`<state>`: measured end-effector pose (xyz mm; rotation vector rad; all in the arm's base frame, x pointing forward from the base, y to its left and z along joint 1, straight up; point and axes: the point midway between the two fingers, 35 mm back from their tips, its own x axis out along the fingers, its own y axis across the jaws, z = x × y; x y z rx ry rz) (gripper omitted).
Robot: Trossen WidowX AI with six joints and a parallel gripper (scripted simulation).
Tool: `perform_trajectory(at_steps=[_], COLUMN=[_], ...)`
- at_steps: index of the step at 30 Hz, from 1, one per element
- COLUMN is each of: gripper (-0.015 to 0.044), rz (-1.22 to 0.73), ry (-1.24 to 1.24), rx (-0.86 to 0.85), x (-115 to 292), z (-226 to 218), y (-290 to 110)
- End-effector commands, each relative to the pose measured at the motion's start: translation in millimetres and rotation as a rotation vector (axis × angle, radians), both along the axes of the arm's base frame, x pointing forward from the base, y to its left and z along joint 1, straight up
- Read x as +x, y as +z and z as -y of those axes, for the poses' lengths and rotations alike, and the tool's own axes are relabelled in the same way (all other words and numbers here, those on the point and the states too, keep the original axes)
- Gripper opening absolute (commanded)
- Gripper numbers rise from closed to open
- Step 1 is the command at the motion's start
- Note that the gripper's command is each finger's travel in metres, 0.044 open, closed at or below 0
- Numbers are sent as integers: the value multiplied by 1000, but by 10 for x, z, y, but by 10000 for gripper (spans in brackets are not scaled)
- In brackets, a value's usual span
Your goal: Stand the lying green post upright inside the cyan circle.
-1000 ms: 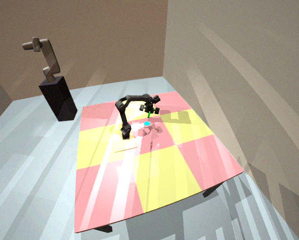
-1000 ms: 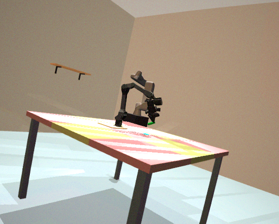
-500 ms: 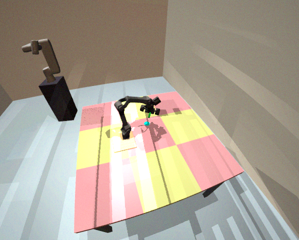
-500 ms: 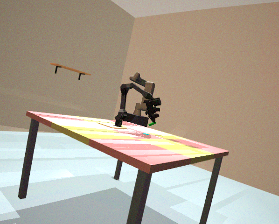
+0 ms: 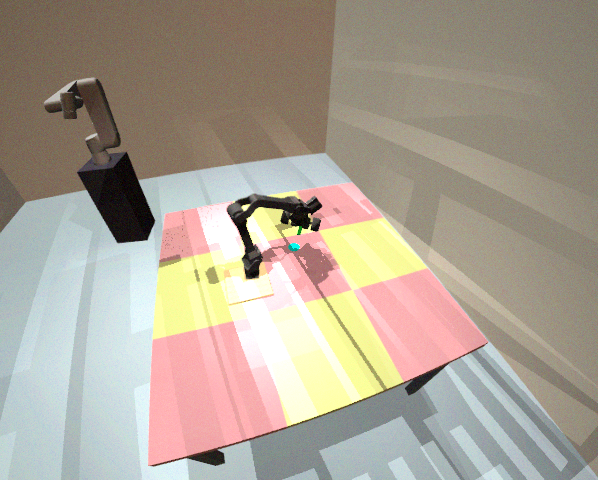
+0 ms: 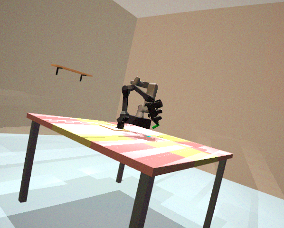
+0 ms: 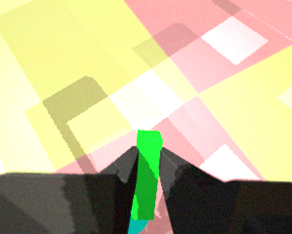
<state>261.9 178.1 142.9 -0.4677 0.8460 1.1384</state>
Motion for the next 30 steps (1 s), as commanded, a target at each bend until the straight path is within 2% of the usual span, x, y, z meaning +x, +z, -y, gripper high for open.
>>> perform_trajectory(at_steps=[1,30], gripper=[23,23], rz=[12,66], ry=[-11,-29], rx=[31,230], x=[1,38], z=[12,72], y=[35,60])
